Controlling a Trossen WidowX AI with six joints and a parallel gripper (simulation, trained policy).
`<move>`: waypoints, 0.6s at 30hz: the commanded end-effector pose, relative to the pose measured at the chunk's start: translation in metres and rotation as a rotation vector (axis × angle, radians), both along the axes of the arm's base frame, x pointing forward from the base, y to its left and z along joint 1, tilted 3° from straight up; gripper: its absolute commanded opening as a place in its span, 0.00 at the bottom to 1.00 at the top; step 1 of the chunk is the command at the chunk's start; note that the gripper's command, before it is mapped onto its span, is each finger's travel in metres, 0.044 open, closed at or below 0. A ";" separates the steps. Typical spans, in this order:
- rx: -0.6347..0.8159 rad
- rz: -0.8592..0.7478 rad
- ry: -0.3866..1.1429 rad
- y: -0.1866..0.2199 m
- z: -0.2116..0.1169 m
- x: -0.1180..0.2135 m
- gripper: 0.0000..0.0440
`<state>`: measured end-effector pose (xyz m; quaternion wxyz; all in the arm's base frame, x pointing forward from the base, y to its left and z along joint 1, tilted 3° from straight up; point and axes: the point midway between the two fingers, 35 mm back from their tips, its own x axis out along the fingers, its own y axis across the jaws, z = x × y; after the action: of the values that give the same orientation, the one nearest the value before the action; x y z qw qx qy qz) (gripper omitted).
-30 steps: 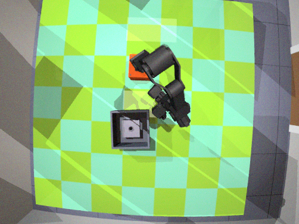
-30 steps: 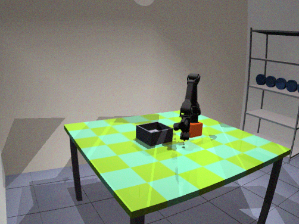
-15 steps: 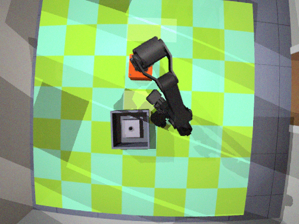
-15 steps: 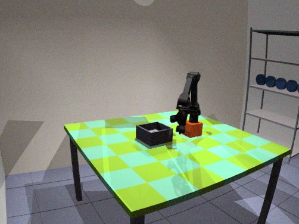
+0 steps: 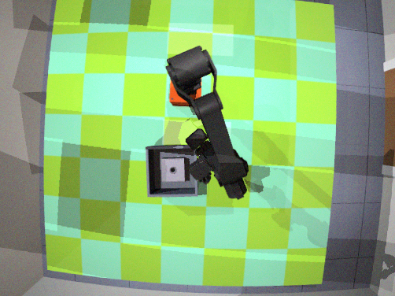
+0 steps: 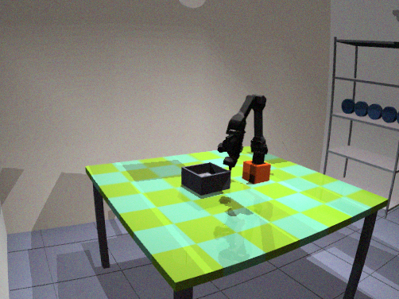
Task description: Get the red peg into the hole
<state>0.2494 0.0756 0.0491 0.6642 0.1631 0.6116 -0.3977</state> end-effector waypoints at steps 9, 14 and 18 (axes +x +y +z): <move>-0.003 -0.081 -0.045 -0.041 0.013 0.033 0.00; 0.006 -0.103 -0.050 -0.063 0.010 0.046 0.00; 0.022 -0.107 -0.051 -0.079 0.005 0.057 0.00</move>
<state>0.3015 0.0032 0.0579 0.6573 0.2131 0.5853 -0.4243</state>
